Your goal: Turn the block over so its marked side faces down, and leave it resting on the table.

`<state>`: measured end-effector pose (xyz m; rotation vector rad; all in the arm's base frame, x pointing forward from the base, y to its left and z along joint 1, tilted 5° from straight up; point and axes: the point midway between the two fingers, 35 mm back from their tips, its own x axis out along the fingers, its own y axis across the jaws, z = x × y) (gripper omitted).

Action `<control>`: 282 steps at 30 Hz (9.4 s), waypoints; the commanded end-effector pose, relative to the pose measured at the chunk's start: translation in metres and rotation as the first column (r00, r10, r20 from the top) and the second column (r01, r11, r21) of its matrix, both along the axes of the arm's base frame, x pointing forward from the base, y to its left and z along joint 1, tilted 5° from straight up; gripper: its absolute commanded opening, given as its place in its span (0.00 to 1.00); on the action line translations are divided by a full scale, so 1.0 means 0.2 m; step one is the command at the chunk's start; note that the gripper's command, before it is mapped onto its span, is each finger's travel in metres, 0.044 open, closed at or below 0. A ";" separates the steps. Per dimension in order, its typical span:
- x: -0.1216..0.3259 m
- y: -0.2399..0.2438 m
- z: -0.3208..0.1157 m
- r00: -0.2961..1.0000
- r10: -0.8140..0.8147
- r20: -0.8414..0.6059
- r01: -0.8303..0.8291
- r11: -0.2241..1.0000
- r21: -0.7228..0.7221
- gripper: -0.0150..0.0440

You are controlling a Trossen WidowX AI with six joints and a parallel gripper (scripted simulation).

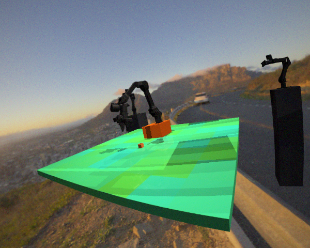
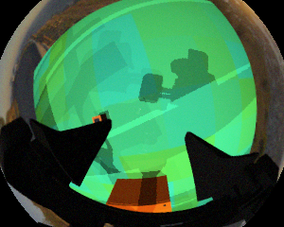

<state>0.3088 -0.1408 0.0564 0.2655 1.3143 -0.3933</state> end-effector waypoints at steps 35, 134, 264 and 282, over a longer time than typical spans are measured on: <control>0.14 0.66 -0.51 0.898 0.375 -0.228 -0.372 0.926 0.060 1.00; 0.15 0.65 -0.61 0.854 0.416 0.314 -0.371 0.908 -0.194 0.25; 0.00 0.68 -0.31 0.882 0.411 0.231 -0.383 0.910 -0.157 1.00; 0.13 0.68 -0.29 0.919 0.394 0.004 -0.393 0.918 -0.048 1.00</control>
